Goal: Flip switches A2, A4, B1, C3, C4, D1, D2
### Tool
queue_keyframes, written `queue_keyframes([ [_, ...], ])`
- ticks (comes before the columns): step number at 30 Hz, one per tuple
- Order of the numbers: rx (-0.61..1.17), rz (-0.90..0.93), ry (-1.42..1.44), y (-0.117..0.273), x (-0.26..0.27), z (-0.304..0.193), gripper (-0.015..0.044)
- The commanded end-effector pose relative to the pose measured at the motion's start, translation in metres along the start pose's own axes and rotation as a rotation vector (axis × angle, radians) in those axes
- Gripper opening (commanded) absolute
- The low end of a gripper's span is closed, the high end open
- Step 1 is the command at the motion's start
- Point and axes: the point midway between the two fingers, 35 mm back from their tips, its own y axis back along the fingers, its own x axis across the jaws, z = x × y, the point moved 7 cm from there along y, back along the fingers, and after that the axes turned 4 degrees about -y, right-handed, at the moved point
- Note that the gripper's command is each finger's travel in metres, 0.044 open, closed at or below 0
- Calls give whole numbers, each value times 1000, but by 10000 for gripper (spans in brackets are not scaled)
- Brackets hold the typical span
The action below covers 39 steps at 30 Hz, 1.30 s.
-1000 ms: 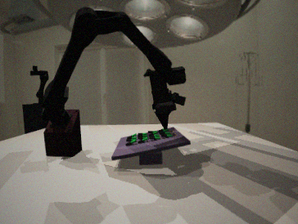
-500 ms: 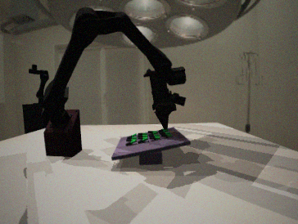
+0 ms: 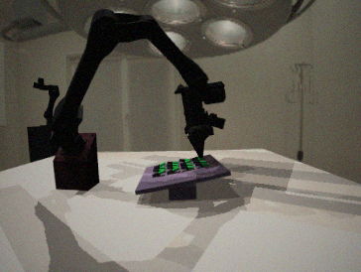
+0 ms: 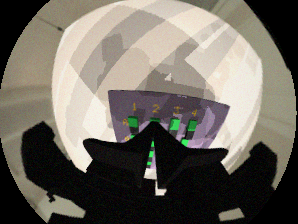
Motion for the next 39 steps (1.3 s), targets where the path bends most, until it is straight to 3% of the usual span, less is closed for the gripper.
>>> queue_keyframes([
  [1,-1,-3,4,-1,0,0,0],
  [18,-1,-3,4,-3,0,0,0],
  [23,-24,2,5,58,0,-4,0],
  [27,-26,1,5,62,0,-4,0],
  [34,-25,-2,6,61,-62,-17,0],
  [39,-31,-1,7,53,-63,-18,0],
])
